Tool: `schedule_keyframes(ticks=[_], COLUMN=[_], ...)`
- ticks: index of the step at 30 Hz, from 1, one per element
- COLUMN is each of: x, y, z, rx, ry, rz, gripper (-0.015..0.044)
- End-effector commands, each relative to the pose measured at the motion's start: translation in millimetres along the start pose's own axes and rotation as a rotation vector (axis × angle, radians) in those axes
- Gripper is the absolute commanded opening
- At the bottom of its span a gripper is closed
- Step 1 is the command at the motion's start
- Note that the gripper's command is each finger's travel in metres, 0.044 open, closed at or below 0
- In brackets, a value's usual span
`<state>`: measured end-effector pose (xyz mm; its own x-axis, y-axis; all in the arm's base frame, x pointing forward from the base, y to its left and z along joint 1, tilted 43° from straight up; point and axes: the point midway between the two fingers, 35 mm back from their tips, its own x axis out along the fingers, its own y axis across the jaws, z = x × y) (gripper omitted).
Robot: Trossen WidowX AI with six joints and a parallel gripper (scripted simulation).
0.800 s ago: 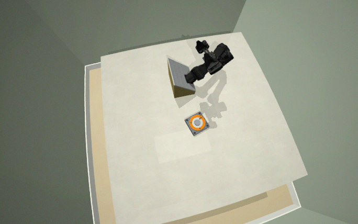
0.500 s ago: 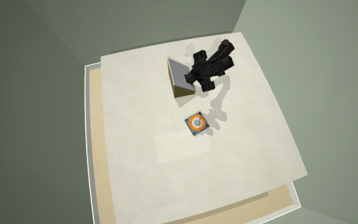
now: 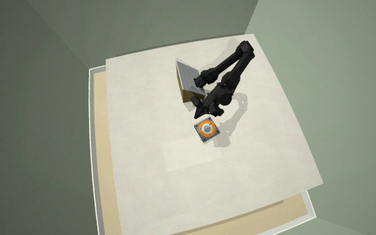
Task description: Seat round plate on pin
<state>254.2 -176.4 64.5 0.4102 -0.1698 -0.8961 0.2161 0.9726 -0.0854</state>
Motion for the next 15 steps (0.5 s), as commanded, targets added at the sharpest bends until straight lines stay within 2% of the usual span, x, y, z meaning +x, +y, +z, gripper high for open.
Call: schedule_keyframes(ticks=[1,3,8,15], x=[12.9,13.7,-2.3,-4.5], y=[38.8,59.5,128.8,134.6], z=[-12.2,-16.1,-22.9,-24.1], rx=[-0.043,-0.048,0.009,0.027], ry=[0.138,0.199,0.427,0.456], rz=[0.247,0.370,0.809,0.861], gripper=[0.0000,0.0000,0.0000,0.0000])
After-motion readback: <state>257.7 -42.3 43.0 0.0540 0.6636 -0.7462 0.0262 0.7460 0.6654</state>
